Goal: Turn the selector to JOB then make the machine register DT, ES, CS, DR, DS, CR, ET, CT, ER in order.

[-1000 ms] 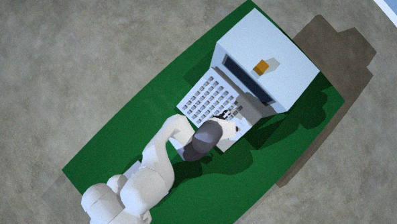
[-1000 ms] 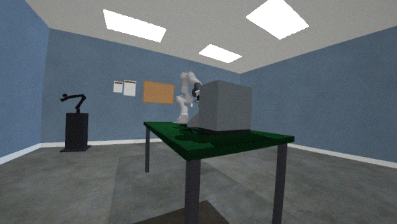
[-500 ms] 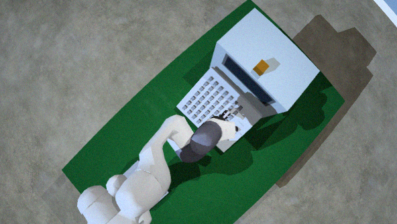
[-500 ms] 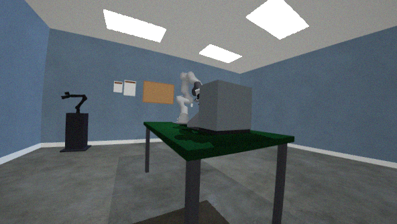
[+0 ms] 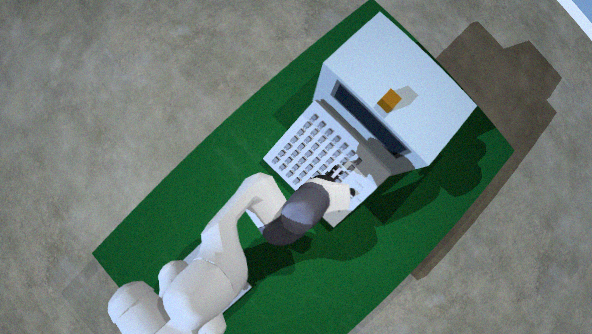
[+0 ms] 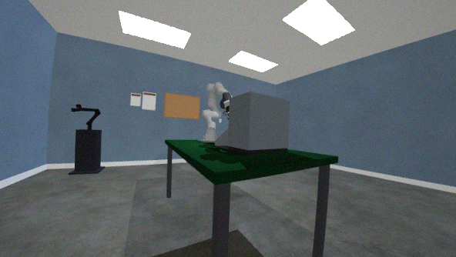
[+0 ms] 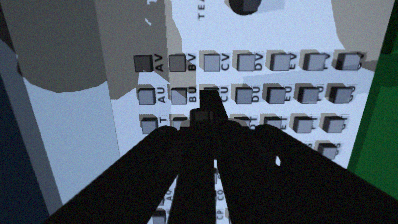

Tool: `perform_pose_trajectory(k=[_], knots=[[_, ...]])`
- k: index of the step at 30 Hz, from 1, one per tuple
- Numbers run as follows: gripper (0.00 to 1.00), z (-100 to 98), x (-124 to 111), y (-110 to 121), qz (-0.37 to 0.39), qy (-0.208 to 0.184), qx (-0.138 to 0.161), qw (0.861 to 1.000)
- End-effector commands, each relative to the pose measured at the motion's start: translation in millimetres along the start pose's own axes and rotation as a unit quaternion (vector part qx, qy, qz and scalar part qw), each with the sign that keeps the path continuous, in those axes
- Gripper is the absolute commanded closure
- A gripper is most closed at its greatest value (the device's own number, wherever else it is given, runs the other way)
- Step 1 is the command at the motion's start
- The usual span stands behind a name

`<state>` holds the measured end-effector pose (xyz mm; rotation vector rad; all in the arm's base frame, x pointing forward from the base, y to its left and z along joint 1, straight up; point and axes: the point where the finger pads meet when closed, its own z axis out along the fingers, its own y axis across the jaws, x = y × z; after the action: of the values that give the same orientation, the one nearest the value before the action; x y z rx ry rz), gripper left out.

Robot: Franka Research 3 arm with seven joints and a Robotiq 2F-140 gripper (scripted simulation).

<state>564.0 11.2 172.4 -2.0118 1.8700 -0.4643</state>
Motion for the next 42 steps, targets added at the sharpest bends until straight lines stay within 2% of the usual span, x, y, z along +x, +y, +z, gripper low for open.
perform_pose_trajectory(k=[1, 9, 19, 28, 42], knots=[[0.9, -0.7, -0.9, 4.2, 0.0, -0.002, -0.005, 1.0], [0.9, -0.9, -2.8, 6.1, 0.0, -0.002, -0.005, 1.0], [0.9, -1.4, -34.2, 37.5, 0.0, -0.002, -0.005, 1.0], [0.9, 0.1, -34.9, 38.2, 0.0, -0.002, -0.005, 1.0], [0.9, 17.3, -34.9, 38.4, 0.0, -0.002, -0.005, 1.0]])
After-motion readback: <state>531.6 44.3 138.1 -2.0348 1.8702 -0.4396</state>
